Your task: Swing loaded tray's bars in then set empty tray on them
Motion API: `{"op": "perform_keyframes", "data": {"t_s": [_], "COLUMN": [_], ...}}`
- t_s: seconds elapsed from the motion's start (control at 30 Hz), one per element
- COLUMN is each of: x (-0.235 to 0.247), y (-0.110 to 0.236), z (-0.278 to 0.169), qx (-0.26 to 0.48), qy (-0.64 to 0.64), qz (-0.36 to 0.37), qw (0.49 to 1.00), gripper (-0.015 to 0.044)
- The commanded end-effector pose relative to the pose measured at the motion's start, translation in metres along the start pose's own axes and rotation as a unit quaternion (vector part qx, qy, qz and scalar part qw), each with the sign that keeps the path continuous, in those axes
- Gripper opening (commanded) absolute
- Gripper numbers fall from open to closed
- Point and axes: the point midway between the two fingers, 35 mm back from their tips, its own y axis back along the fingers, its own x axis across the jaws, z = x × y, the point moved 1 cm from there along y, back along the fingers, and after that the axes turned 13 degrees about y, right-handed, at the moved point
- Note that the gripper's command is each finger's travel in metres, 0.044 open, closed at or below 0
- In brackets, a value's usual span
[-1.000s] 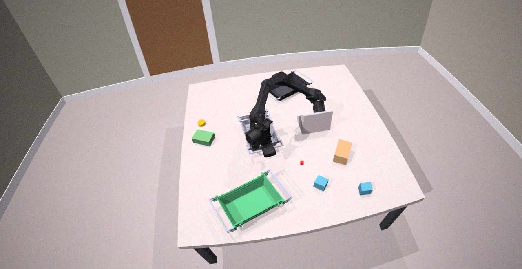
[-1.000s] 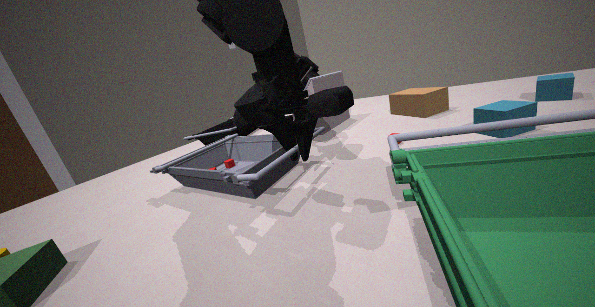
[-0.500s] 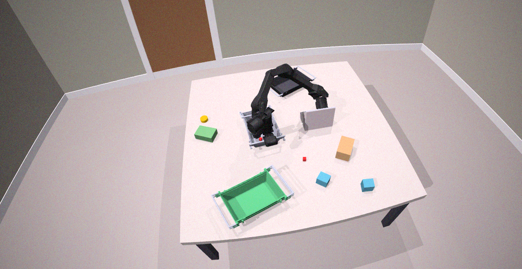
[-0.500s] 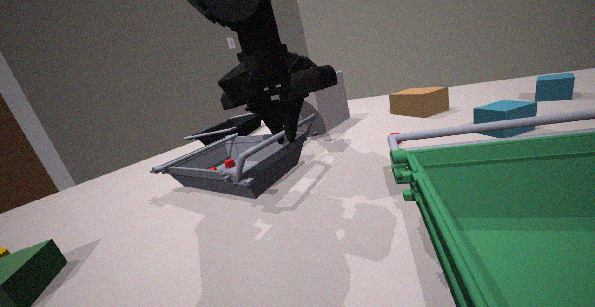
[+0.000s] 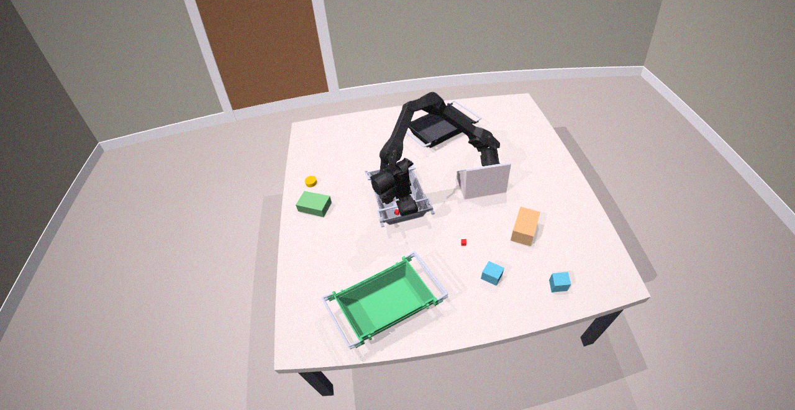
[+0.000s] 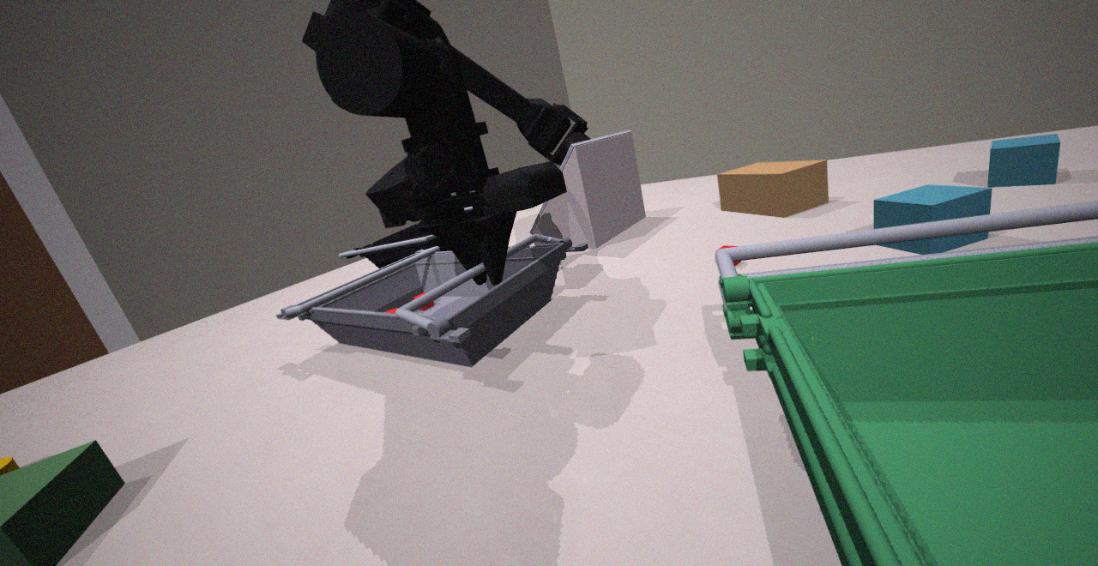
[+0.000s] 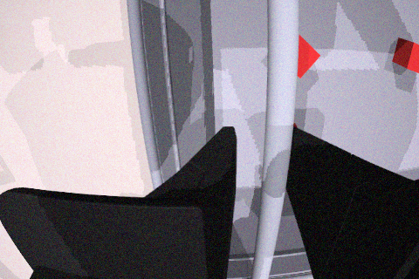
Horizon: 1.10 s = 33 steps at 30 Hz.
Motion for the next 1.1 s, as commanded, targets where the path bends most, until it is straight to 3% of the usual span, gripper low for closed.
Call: {"op": "perform_keyframes", "data": {"t_s": [0.0, 0.27, 1.03, 1.07], "x": [0.000, 0.004, 0.005, 0.005], "y": [0.008, 0.044, 0.034, 0.034], "z": [0.000, 0.001, -0.001, -0.001], "qx": [-0.006, -0.007, -0.003, -0.003], "qy": [0.004, 0.004, 0.009, 0.009], "qz": [0.002, 0.003, 0.001, 0.001], "qw": [1.000, 1.000, 1.000, 1.000], "gripper": [0.0082, 0.0082, 0.0082, 0.0056]}}
